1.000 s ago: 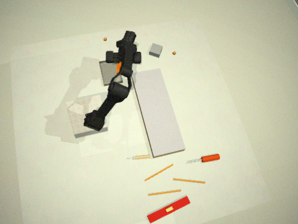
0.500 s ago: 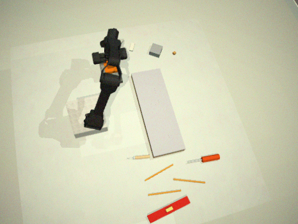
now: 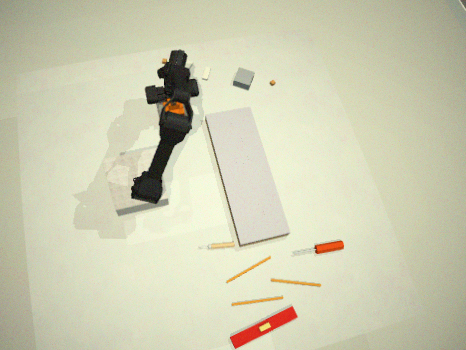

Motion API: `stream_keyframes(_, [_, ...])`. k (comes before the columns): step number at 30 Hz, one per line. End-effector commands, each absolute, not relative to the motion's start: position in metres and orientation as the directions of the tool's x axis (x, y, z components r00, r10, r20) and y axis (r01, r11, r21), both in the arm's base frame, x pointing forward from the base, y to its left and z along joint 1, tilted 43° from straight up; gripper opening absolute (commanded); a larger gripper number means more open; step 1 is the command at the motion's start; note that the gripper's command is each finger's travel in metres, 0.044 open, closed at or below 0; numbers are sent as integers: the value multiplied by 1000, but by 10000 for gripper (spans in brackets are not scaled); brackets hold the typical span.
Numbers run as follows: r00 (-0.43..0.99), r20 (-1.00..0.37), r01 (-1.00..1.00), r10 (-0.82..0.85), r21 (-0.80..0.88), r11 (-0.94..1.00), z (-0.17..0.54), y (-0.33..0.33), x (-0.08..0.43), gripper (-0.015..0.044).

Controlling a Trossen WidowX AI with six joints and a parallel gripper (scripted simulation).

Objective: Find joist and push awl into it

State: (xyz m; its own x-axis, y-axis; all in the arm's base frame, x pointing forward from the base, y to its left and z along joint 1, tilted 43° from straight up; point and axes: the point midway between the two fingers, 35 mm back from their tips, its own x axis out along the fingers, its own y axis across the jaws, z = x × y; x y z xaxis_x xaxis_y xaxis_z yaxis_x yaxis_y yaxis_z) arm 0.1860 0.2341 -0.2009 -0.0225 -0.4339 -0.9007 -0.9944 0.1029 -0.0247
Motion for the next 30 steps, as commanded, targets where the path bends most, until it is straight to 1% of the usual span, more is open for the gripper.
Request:
stream_keyframes(1, [-17, -901, -995, -432, -28, 97, -208, 227, 186, 0])
stream_keyframes(15, [-16, -901, -995, -434, -28, 97, -233, 202, 183, 0])
stream_keyframes(30, [-16, -901, -995, -434, -29, 97, -246, 191, 182, 0])
